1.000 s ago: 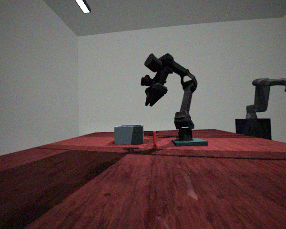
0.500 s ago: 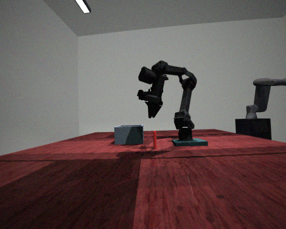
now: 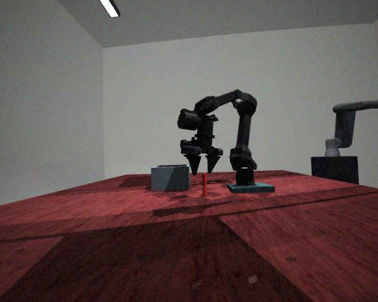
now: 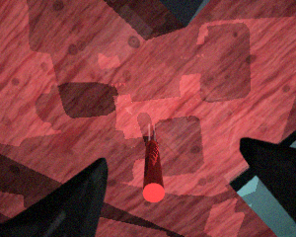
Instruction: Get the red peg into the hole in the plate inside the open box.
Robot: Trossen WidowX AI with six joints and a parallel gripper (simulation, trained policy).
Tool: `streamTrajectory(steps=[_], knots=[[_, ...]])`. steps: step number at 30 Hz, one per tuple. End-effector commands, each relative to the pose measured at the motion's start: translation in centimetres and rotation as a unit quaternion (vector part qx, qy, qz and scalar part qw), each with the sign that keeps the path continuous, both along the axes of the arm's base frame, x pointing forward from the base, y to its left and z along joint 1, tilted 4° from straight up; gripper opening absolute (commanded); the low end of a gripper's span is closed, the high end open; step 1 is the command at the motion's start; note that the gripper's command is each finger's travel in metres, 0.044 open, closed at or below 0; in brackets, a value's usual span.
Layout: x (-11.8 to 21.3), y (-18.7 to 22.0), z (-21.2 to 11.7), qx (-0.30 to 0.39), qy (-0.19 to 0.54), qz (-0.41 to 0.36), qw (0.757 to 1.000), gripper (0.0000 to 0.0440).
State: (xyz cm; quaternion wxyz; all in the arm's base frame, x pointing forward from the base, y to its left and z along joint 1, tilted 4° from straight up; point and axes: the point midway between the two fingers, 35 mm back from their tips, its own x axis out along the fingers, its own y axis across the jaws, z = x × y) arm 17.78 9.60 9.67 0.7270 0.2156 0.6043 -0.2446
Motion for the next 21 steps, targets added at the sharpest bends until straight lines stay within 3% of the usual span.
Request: streamTrajectory(steps=[1,6,8,11,21], knots=[[-0.1,0.3,-2.3,0.015,0.006,-0.044,0.999,0.044],[0.1,0.8,-4.5,0.039,-0.001,-0.085,0.996,0.0438],[0.1,0.9,-5.1,0.047,-0.001,-0.101,0.994,0.0417],[-0.2,0.9,-5.9,0.055,0.006,-0.124,0.991,0.0356],[-0.9,1.0,-6.2,0.08,0.042,-0.156,0.984,0.0094]])
